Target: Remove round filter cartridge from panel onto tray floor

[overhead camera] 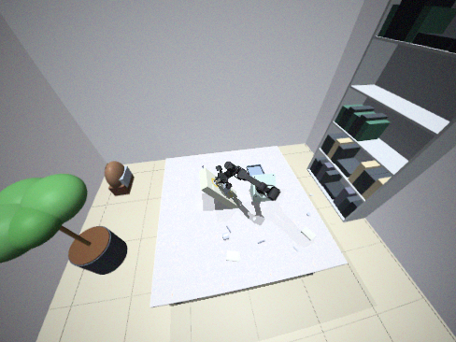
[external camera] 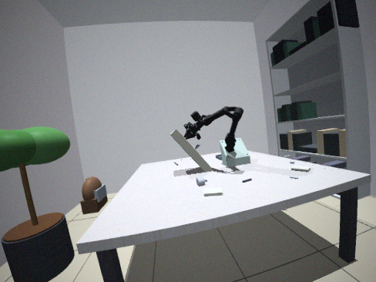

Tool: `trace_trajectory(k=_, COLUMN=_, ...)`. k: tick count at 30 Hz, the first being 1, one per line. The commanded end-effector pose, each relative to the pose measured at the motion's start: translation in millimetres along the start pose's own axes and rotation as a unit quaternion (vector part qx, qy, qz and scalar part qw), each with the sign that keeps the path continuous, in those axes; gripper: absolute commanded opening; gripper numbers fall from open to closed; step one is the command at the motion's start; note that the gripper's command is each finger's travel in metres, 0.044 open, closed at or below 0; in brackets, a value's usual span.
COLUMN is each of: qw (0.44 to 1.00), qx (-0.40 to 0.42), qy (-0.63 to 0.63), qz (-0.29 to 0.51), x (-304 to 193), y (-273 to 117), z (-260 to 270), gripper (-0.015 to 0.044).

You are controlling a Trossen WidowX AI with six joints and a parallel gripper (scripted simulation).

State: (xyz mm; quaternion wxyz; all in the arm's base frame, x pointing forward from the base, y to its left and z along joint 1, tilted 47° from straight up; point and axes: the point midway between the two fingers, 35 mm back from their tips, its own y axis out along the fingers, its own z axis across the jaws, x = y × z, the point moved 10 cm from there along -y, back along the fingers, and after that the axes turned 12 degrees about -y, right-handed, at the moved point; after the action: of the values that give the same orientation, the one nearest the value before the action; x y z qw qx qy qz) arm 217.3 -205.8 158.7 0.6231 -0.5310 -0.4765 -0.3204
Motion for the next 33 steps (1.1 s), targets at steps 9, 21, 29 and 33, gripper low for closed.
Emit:
trace_trajectory(k=9, qw=1.0, qx=-0.001, qy=0.003, qz=0.001, x=-0.5, y=7.8, z=0.0, gripper=0.0091)
trace_trajectory(k=21, qw=1.0, qx=-0.001, qy=0.003, qz=0.001, x=-0.5, y=11.6, z=0.0, gripper=0.0091)
trace_trajectory(k=29, qw=1.0, qx=-0.001, qy=0.001, qz=-0.002, x=0.0, y=9.6, z=-0.5, gripper=0.0084)
trace_trajectory(k=33, qw=1.0, qx=-0.001, qy=0.001, qz=-0.002, x=0.0, y=9.6, z=-0.5, gripper=0.0058)
